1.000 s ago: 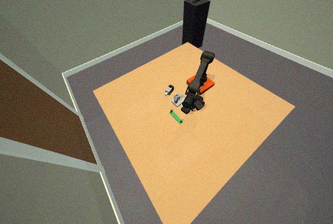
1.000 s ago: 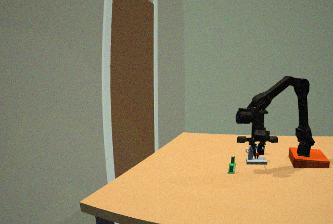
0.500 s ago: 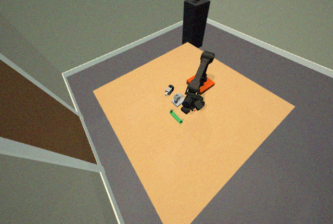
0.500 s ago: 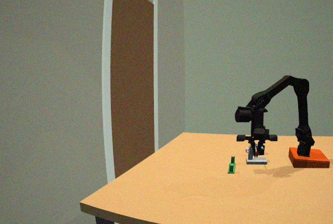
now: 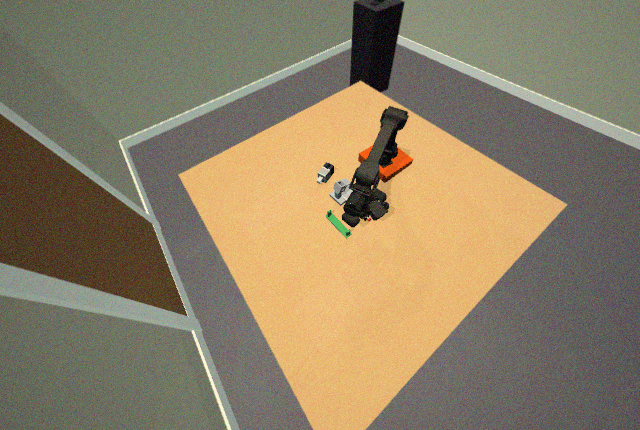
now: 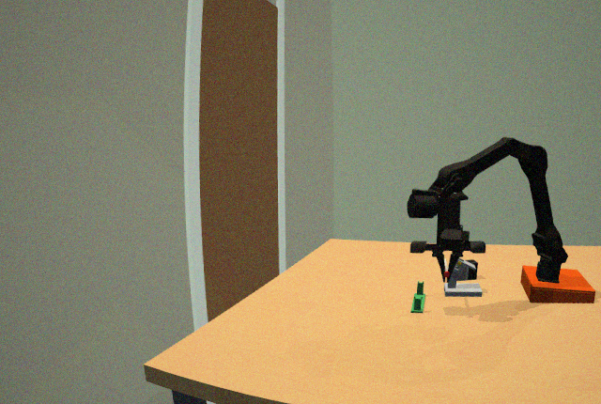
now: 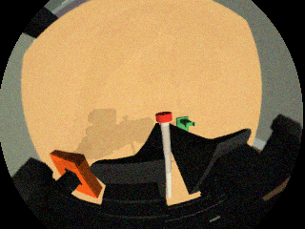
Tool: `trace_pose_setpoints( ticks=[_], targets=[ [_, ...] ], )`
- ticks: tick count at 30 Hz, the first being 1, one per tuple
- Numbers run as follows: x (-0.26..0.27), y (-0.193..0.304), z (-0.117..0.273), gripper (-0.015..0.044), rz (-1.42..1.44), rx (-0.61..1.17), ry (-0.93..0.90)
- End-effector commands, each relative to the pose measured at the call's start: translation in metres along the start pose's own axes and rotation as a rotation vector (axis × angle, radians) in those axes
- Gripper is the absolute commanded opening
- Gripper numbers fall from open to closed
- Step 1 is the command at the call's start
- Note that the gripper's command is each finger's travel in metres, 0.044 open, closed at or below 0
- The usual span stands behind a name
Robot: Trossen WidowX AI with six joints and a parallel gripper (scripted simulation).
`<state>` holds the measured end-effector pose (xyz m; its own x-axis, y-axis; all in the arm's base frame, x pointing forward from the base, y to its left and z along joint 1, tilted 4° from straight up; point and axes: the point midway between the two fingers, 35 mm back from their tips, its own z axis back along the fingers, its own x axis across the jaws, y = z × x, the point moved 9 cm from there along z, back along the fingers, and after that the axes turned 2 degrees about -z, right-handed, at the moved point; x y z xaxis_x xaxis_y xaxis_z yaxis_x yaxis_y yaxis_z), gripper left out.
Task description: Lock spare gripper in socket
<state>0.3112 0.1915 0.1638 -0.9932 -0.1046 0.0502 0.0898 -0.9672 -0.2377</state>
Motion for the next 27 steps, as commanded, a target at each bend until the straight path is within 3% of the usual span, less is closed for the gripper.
trace_pose_setpoints(
  ticks=[1,27],
  targets=[
    [-0.014,-0.004,0.002,0.0,-0.009,0.0,0.003],
    [-0.066,-0.016,-0.006,0.0,-0.028,-0.002,0.011]
  ],
)
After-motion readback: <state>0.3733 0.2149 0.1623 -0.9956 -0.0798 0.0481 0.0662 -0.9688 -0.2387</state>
